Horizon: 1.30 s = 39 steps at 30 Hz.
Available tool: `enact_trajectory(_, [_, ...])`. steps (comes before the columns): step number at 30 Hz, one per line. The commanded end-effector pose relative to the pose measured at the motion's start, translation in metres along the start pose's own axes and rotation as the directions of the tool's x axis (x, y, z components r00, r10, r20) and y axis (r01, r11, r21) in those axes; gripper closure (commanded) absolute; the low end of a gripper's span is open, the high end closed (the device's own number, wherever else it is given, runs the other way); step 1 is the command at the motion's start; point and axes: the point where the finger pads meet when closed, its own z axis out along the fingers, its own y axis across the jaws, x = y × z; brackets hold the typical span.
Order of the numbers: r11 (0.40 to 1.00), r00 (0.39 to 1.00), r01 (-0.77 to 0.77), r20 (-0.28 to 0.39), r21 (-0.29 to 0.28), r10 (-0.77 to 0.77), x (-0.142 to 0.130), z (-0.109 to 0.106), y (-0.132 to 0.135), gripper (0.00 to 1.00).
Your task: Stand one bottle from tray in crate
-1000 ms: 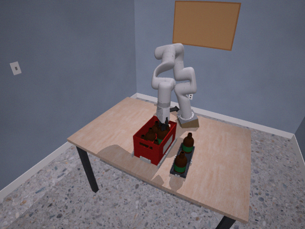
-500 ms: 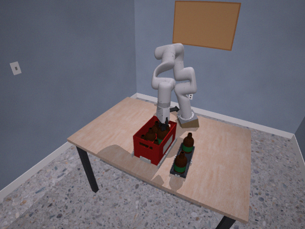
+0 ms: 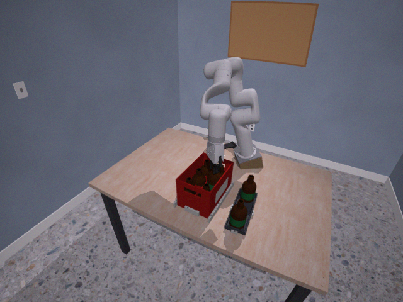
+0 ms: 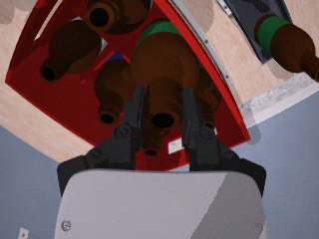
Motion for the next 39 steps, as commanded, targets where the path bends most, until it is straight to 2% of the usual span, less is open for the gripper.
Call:
enact_trajectory(1, [1.000,1.000,0.000,0.003,-0.004,0.000,-0.001,0.001,0.001,1.00])
enact_trajectory(25, [1.000,1.000,0.000,0.003,-0.004,0.000,-0.001,0.026,0.001,1.00])
enact_trajectory(39, [1.000,1.000,0.000,0.003,-0.004,0.000,-0.001,0.031,0.001,1.00])
